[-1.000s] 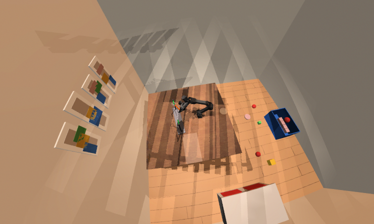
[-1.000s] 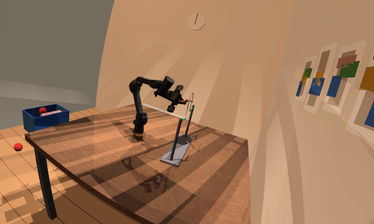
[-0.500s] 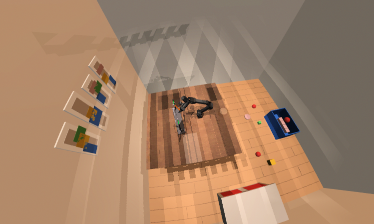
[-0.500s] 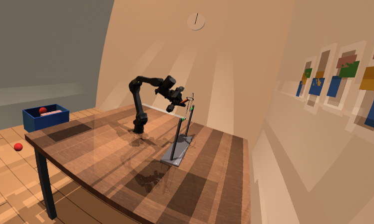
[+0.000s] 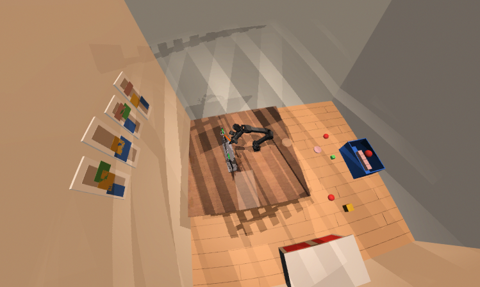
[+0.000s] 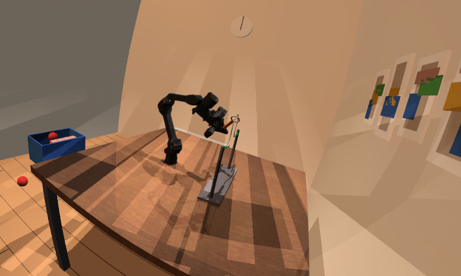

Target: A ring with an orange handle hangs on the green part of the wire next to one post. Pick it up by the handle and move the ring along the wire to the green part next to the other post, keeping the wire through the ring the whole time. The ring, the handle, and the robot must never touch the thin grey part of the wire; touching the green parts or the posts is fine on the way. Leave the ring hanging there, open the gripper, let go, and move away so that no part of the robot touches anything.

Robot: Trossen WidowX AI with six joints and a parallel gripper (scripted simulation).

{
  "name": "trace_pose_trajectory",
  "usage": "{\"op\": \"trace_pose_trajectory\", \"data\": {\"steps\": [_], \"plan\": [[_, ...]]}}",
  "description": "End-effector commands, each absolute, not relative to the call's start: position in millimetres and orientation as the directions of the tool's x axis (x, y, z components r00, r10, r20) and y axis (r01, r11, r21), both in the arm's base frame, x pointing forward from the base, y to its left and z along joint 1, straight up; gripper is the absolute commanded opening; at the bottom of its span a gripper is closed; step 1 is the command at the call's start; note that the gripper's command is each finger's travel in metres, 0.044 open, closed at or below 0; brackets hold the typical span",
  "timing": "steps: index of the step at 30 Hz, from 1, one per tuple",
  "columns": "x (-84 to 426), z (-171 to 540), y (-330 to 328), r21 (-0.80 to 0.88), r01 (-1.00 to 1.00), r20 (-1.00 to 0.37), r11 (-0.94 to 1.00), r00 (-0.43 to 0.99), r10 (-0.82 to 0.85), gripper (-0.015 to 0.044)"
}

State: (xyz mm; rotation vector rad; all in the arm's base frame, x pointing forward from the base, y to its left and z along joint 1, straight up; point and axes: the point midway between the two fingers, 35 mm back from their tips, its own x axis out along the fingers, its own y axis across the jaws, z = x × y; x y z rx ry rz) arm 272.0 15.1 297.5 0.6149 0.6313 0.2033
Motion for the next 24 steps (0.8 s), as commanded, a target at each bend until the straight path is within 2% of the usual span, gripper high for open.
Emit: {"op": "trace_pose_trajectory", "data": {"steps": [1, 24], "plan": [[272.1, 298.1, 13.6, 0.545, -0.002, -0.502, 0.838, 0.8, 0.328, -0.015], [273.8, 290.6, -1.2, 0.209, -0.005, -0.552, 0.978, 0.825, 0.122, -0.015]]}}
